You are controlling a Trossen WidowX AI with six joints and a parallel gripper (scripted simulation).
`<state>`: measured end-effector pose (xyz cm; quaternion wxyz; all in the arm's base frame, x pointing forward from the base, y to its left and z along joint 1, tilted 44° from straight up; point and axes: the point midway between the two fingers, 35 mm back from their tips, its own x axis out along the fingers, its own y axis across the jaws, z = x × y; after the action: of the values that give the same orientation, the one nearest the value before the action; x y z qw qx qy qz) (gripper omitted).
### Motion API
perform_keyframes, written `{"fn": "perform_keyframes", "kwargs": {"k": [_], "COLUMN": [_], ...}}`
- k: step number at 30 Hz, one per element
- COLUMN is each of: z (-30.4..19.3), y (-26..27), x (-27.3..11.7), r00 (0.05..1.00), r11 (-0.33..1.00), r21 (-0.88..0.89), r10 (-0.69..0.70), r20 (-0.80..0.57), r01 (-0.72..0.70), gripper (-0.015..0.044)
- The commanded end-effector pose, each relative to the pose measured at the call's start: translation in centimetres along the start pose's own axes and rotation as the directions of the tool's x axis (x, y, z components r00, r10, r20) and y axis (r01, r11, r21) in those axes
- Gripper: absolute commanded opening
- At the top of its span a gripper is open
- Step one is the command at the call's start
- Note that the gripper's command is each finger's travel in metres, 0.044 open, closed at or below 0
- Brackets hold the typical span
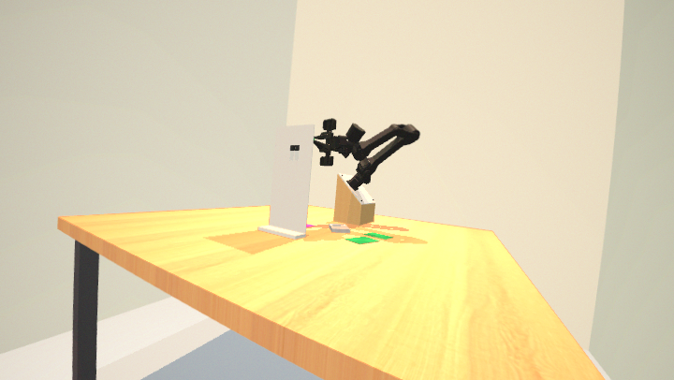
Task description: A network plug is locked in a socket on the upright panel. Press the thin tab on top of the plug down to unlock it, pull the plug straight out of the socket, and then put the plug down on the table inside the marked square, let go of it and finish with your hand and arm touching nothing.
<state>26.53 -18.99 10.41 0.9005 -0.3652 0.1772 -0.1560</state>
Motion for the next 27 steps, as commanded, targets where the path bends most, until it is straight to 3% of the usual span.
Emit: {"fn": "perform_keyframes", "kwargs": {"k": [1, 27], "z": [0.2, -2.7], "y": [-0.4, 7.4], "x": [-0.3, 2.6], "r00": [1.0, 0.943], "r11": [1.0, 0.943], "r21": [-0.007, -0.021], "r10": [0.001, 0.332], "r20": [0.006, -0.036], "r01": [-0.001, -0.333], "gripper": [0.0, 0.0]}}
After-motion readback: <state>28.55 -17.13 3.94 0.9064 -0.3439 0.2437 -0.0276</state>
